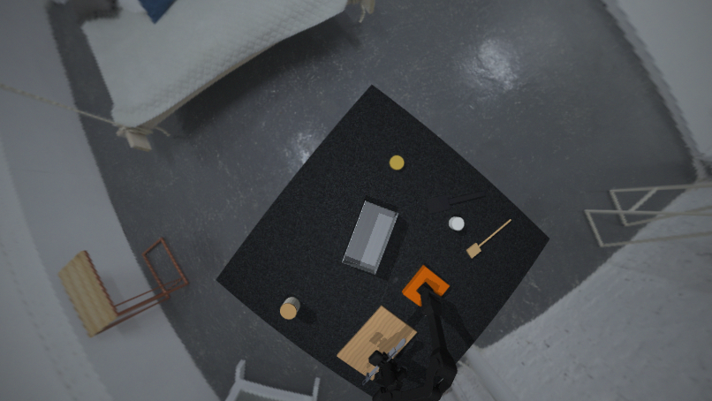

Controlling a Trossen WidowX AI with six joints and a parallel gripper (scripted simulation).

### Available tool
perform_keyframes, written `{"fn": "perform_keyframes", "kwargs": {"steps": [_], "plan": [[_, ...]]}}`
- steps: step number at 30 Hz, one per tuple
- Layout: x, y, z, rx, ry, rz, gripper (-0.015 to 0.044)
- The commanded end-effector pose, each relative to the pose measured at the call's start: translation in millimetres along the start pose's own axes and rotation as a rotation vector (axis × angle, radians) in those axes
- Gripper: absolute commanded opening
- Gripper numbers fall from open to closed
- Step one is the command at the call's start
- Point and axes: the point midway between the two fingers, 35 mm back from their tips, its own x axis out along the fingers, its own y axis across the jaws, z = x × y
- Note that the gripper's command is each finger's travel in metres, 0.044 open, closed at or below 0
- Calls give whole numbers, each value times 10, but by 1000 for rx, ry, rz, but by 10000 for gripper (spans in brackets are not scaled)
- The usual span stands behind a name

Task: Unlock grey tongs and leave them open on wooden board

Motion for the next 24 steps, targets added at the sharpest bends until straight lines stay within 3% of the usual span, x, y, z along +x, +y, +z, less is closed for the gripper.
{"fn": "perform_keyframes", "kwargs": {"steps": [1,6,24], "plan": [[67,5,-15,3,3,4,-150],[78,5,-17,3,3,4,-150],[64,-2,-18,0,4,0,323]]}}
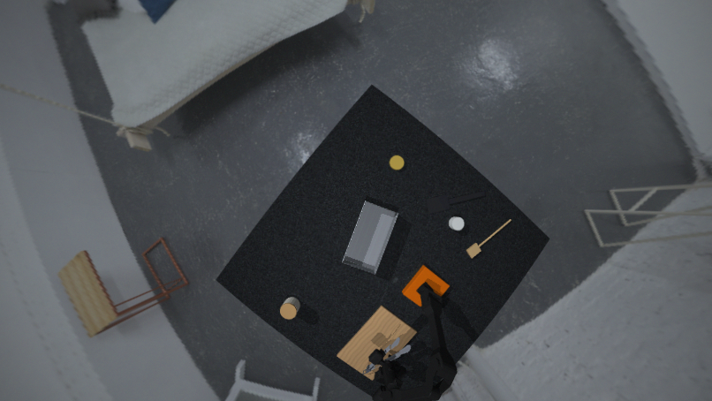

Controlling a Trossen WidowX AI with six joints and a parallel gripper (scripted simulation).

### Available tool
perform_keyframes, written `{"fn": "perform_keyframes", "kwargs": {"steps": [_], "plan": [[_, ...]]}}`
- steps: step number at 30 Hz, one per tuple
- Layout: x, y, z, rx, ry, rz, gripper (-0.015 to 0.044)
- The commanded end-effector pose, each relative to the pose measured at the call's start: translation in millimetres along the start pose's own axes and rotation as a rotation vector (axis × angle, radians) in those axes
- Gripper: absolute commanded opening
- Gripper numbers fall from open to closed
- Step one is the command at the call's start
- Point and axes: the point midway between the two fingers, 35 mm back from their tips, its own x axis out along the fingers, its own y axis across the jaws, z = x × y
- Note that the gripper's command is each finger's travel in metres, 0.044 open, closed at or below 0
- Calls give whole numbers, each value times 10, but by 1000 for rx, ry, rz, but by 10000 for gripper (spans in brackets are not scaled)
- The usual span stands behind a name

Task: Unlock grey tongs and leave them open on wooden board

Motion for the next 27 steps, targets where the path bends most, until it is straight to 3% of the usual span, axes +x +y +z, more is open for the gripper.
{"fn": "perform_keyframes", "kwargs": {"steps": [1,5,10,20,27], "plan": [[-3,0,1,0,0,0,349],[-3,0,1,0,0,0,440],[-169,-223,73,0,-1,-2,440],[-1117,-1474,6,3,-1,-12,440],[-1136,-1498,-3,3,0,-12,440]]}}
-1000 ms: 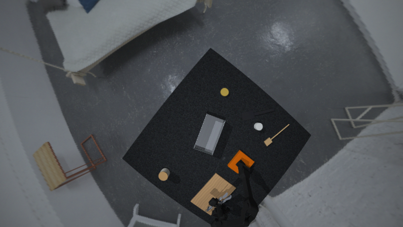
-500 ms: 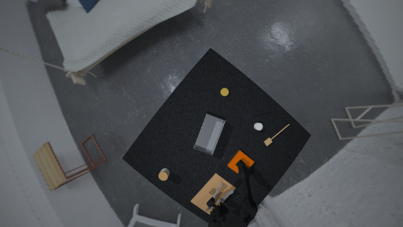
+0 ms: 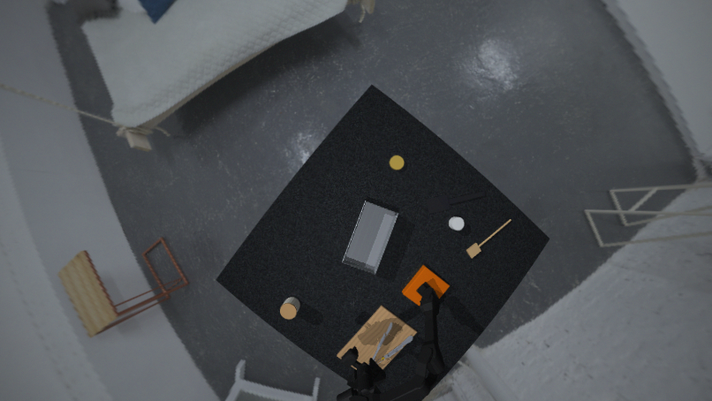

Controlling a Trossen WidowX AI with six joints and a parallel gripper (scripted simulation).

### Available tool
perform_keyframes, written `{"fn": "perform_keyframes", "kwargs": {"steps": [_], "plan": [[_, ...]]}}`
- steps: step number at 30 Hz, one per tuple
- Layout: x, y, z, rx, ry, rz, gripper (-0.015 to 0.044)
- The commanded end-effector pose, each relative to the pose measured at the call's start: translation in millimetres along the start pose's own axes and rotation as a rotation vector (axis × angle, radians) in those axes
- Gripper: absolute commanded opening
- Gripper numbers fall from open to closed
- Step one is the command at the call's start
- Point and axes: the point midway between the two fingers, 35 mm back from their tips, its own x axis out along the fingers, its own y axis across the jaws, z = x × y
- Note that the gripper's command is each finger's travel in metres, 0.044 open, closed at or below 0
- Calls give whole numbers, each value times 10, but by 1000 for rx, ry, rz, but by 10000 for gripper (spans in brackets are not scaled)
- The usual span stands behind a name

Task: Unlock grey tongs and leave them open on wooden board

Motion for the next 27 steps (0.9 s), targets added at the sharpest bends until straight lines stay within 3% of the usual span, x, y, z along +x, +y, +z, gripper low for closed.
{"fn": "perform_keyframes", "kwargs": {"steps": [1,7,27], "plan": [[21,35,9,-16,13,9,440],[-411,13,-52,-10,-51,-11,440],[-411,13,-52,-10,-51,-11,440]]}}
